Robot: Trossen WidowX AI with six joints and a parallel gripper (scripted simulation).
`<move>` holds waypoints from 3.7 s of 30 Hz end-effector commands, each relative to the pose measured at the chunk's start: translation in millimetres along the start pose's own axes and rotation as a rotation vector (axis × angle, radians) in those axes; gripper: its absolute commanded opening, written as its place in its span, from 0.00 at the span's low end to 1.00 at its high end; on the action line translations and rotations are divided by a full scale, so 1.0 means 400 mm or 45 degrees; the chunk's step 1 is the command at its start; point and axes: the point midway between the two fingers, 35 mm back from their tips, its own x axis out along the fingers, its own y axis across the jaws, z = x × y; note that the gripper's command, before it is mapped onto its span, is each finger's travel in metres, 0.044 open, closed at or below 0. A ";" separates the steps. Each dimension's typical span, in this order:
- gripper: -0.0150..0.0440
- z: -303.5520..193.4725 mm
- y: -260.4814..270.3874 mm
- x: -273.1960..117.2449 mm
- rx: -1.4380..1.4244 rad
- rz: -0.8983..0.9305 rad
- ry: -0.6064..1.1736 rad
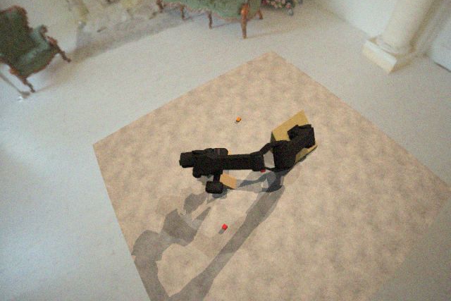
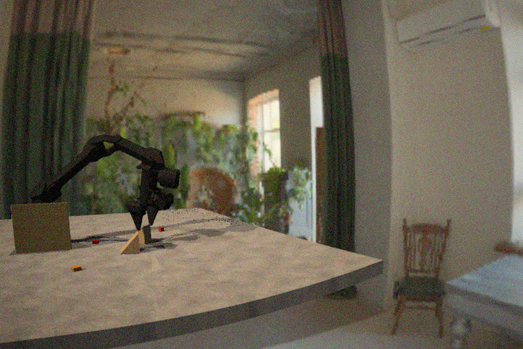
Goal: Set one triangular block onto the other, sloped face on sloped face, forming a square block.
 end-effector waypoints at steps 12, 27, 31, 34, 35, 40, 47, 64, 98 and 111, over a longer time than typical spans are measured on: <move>1.00 -0.006 -0.002 0.066 0.004 0.004 0.006; 1.00 -0.013 -0.008 0.119 0.003 0.006 0.009; 0.82 -0.013 -0.008 0.119 0.003 0.006 0.009; 0.69 -0.013 -0.008 0.119 0.003 0.006 0.009; 0.64 -0.013 -0.008 0.119 0.003 0.006 0.009; 0.59 -0.013 -0.008 0.119 0.003 0.006 0.009; 0.38 -0.013 -0.008 0.117 0.002 0.006 0.010; 0.25 -0.050 -0.011 0.096 0.008 0.000 -0.342; 0.25 -0.191 -0.012 0.108 0.019 -0.003 -1.504; 0.61 -0.194 -0.011 0.115 0.016 -0.016 -1.550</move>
